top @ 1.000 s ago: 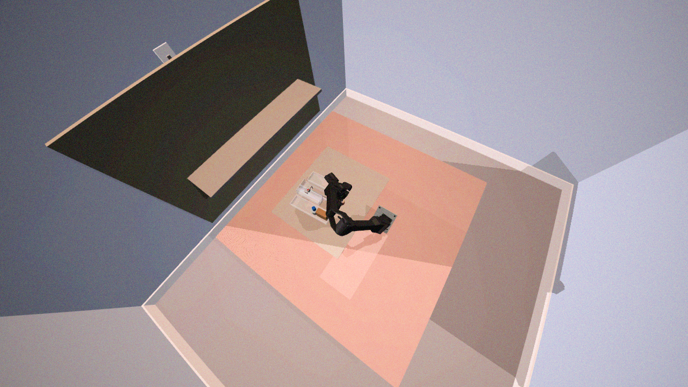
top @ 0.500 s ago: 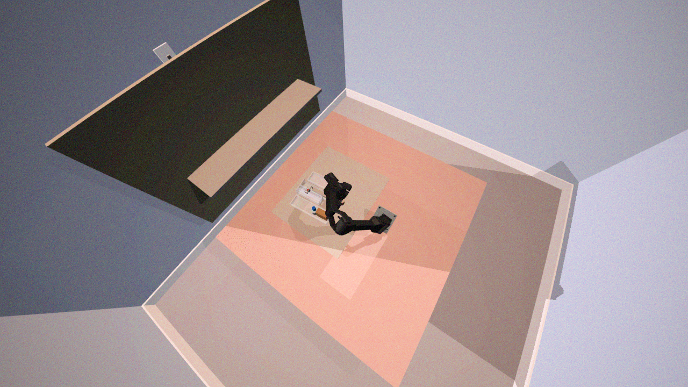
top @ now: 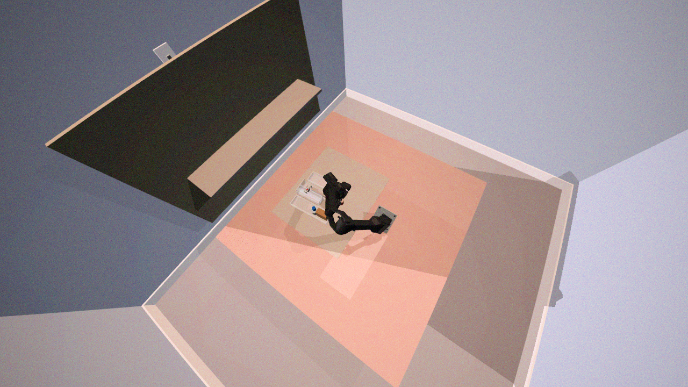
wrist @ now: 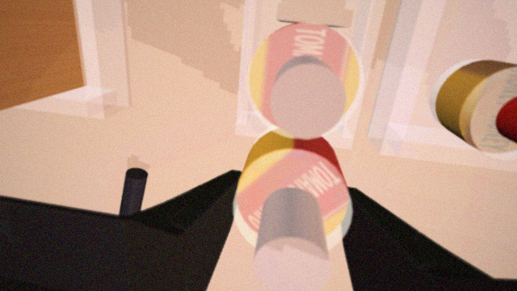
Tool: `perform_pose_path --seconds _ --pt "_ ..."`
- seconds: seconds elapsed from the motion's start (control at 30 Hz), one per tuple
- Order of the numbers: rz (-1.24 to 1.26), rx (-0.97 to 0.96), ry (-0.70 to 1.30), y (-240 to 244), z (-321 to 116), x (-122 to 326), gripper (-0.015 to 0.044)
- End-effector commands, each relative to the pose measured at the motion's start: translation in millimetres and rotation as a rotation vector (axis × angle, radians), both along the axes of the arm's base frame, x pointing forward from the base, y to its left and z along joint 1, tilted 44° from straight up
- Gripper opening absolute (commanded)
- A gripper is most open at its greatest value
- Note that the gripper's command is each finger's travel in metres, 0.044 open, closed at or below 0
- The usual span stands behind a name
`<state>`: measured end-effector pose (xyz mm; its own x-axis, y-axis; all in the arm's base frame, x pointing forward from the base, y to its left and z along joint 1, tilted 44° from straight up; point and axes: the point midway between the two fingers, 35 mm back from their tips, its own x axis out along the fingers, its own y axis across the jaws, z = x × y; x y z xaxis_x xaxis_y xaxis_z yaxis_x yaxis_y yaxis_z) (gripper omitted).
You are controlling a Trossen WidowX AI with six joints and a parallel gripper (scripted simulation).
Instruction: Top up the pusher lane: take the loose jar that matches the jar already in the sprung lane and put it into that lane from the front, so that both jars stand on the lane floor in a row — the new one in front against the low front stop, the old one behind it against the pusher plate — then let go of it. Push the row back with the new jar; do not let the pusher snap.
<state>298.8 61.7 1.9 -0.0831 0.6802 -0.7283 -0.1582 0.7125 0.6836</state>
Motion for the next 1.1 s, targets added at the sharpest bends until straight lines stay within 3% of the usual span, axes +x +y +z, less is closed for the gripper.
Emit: perform_pose_path --seconds 0.0,1.07 --pt "-0.004 0.005 -0.022 1 3 8 0.0" --pt "-0.004 0.005 -0.023 2 5 21 0.0"
